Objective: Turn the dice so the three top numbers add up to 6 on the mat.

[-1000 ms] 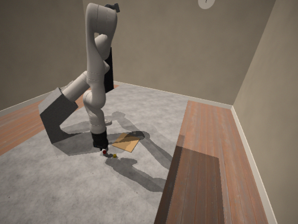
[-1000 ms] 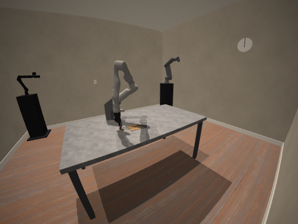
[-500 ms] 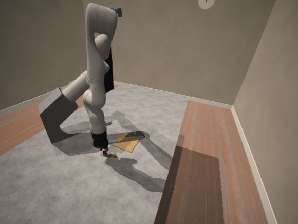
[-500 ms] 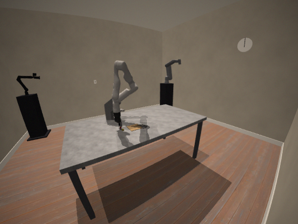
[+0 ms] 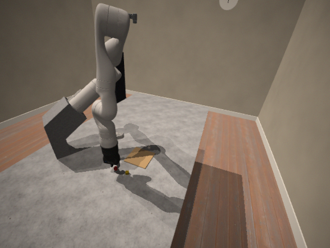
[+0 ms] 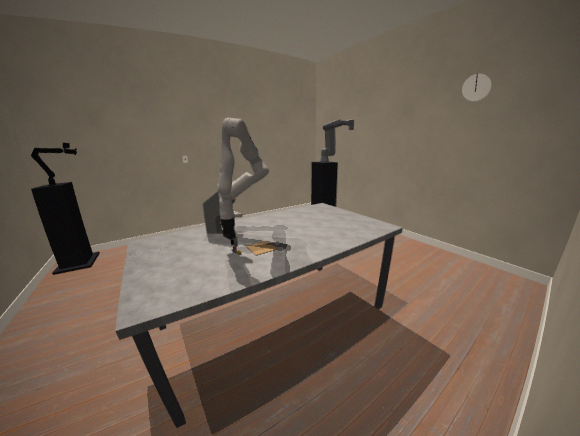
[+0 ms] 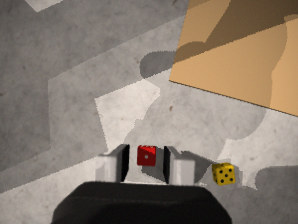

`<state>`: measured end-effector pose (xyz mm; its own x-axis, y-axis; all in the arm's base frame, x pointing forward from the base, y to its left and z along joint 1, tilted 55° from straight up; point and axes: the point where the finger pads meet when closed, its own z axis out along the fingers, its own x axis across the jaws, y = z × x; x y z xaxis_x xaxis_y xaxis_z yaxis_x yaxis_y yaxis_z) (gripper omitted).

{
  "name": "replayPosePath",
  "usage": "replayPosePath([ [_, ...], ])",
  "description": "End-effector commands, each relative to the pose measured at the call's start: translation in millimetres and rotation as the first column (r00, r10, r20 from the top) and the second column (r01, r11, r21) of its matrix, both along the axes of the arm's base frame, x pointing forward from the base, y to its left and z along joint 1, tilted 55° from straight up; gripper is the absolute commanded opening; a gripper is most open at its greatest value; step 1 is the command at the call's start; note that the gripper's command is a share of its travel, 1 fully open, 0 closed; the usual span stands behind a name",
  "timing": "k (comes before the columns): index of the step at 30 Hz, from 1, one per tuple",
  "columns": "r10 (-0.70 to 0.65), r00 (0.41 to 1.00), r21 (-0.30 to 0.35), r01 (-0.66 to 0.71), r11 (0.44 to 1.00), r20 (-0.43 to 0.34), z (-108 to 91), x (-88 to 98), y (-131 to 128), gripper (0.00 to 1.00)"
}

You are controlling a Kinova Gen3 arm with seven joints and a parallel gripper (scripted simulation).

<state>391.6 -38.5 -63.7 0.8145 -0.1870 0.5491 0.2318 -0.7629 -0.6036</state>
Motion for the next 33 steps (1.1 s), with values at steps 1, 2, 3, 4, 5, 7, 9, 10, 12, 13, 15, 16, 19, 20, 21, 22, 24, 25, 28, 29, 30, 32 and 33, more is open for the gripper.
replayPosePath([
  [1,-0.001,1.000,-0.001,0.001,1.000,0.000,-0.3,0.3,-0.3,0.64],
  [2,-0.001,1.000,-0.001,0.001,1.000,0.000,-0.6,0.6,0.0,0.64],
  [3,-0.001,1.000,-0.001,0.001,1.000,0.000,-0.9,0.9,0.4,0.64],
  [4,-0.001,1.000,-0.001,0.001,1.000,0.000,-1.4,1.4,0.8,0.64],
  [5,-0.001,1.000,-0.001,0.001,1.000,0.000,-1.4,1.4,0.8,0.64],
  [7,-0.001,1.000,-0.001,0.001,1.000,0.000,-1.9,1.8,1.4,0.64],
  [9,-0.001,1.000,-0.001,0.001,1.000,0.000,-3.2,3.0,2.7,0.64],
  [10,-0.001,1.000,-0.001,0.001,1.000,0.000,-3.9,3.6,3.5,0.64],
  [12,-0.001,1.000,-0.001,0.001,1.000,0.000,-5.4,5.0,5.1,0.64],
  [13,-0.001,1.000,-0.001,0.001,1.000,0.000,-6.2,5.8,6.0,0.64],
  [15,-0.001,1.000,-0.001,0.001,1.000,0.000,-7.8,7.2,7.7,0.64],
  [16,-0.001,1.000,-0.001,0.001,1.000,0.000,-8.5,7.9,8.5,0.64],
  [19,-0.001,1.000,-0.001,0.001,1.000,0.000,-10.5,9.7,10.6,0.64],
  [20,-0.001,1.000,-0.001,0.001,1.000,0.000,-11.0,10.2,11.1,0.64],
  [21,-0.001,1.000,-0.001,0.001,1.000,0.000,-11.5,10.6,11.6,0.64],
  [22,-0.001,1.000,-0.001,0.001,1.000,0.000,-11.5,10.6,11.6,0.64],
  [24,-0.001,1.000,-0.001,0.001,1.000,0.000,-11.8,11.0,12.0,0.64],
  [25,-0.001,1.000,-0.001,0.001,1.000,0.000,-12.1,11.2,12.3,0.64],
  [28,-0.001,1.000,-0.001,0.001,1.000,0.000,-12.5,11.6,12.8,0.64],
  [29,-0.001,1.000,-0.001,0.001,1.000,0.000,-12.6,11.6,12.8,0.64],
  [30,-0.001,1.000,-0.001,0.001,1.000,0.000,-12.6,11.6,12.8,0.64],
  [32,-0.001,1.000,-0.001,0.001,1.000,0.000,-12.6,11.6,12.8,0.64],
  [33,-0.001,1.000,-0.001,0.001,1.000,0.000,-12.6,11.6,12.8,0.64],
])
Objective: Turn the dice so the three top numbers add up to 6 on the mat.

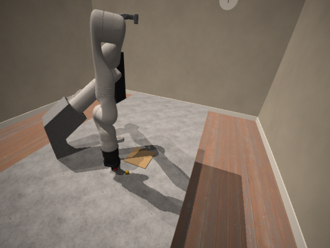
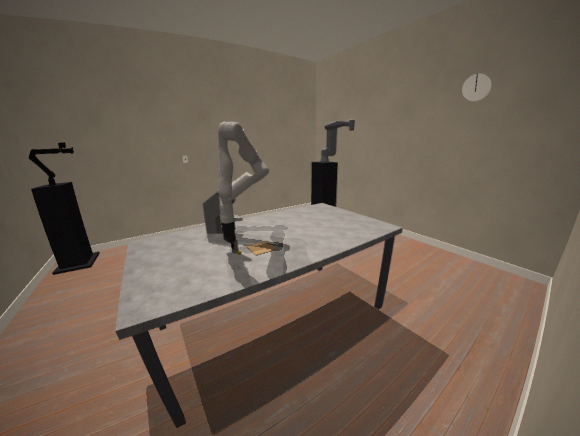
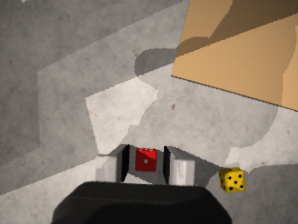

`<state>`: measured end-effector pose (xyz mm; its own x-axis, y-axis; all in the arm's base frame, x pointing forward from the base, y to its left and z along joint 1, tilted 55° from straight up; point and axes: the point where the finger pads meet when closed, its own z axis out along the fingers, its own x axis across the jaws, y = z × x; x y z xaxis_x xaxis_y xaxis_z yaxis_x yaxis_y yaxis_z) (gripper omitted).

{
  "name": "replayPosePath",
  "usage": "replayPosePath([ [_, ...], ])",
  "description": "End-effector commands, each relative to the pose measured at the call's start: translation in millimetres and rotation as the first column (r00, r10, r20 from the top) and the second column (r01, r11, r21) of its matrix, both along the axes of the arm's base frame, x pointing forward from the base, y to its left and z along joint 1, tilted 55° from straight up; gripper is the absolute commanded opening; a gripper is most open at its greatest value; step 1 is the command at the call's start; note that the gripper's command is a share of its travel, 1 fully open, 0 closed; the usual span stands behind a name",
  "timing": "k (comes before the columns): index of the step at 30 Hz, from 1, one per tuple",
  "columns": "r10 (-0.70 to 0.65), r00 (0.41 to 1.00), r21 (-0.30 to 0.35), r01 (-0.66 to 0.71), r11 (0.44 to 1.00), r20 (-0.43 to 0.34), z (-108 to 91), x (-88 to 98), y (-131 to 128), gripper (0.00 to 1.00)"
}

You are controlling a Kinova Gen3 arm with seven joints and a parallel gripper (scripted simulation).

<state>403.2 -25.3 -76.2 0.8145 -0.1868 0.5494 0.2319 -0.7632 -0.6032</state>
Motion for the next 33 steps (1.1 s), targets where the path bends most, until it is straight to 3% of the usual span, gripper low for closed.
replayPosePath([
  [1,-0.001,1.000,0.000,0.001,1.000,0.000,0.0,0.0,-0.5,0.64],
  [31,-0.001,1.000,0.000,0.001,1.000,0.000,0.0,0.0,-0.5,0.64],
  [32,-0.001,1.000,0.000,0.001,1.000,0.000,0.0,0.0,-0.5,0.34],
  [33,-0.001,1.000,0.000,0.001,1.000,0.000,0.0,0.0,-0.5,0.34],
])
